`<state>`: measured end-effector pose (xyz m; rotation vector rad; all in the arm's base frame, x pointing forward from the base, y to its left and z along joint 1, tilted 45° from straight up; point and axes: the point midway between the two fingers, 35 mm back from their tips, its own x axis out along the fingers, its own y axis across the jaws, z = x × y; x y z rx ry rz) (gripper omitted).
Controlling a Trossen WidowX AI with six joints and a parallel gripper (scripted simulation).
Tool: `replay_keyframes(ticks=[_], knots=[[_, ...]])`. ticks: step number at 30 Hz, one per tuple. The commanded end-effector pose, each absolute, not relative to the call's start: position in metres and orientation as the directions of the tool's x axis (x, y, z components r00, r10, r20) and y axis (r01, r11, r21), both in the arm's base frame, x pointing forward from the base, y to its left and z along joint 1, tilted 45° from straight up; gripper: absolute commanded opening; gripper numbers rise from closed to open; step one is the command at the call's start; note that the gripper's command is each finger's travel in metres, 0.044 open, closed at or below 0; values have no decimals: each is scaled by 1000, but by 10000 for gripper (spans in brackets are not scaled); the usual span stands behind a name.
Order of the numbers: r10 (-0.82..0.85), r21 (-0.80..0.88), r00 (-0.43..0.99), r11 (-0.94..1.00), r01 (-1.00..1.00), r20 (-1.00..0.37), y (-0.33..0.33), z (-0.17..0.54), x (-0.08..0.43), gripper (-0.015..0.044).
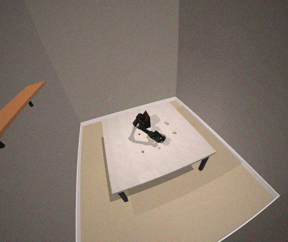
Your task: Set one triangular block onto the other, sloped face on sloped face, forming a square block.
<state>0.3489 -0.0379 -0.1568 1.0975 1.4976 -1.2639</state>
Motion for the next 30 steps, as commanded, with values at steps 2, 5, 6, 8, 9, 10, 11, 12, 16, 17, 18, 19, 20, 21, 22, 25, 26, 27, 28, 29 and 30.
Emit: replay_keyframes(ticks=[2,5,6,8,9,10,11,12,16,17,18,19,20,21,22,25,26,27,28,29,30], knots=[[94,-228,-236,93,969,-967,-37,-158,348,309],[94,-228,-236,93,969,-967,-37,-158,348,230],[94,-228,-236,93,969,-967,-37,-158,348,204],[94,-228,-236,93,969,-967,-37,-158,348,151],[94,-228,-236,93,969,-967,-37,-158,348,145],[94,-228,-236,93,969,-967,-37,-158,348,138],[94,-228,-236,93,969,-967,-37,-158,348,131],[94,-228,-236,93,969,-967,-37,-158,348,125],[94,-228,-236,93,969,-967,-37,-158,348,78],[94,-228,-236,93,969,-967,-37,-158,348,52],[94,-228,-236,93,969,-967,-37,-158,348,26],[94,-228,-236,94,969,-967,-37,-158,348,0],[92,-228,-237,96,969,-967,-36,-156,348,0],[91,-228,-237,97,969,-967,-35,-156,348,0],[91,-228,-237,97,969,-967,-35,-156,348,0],[78,-227,-235,98,969,-969,-35,-156,349,0],[53,-226,-232,99,969,-971,-34,-156,349,0],[26,-226,-229,99,969,-973,-32,-155,349,0],[-1,-226,-227,99,969,-974,-30,-155,349,0],[-26,-226,-224,99,969,-974,-28,-154,349,0],[-52,-225,-221,99,969,-974,-26,-154,349,0]])
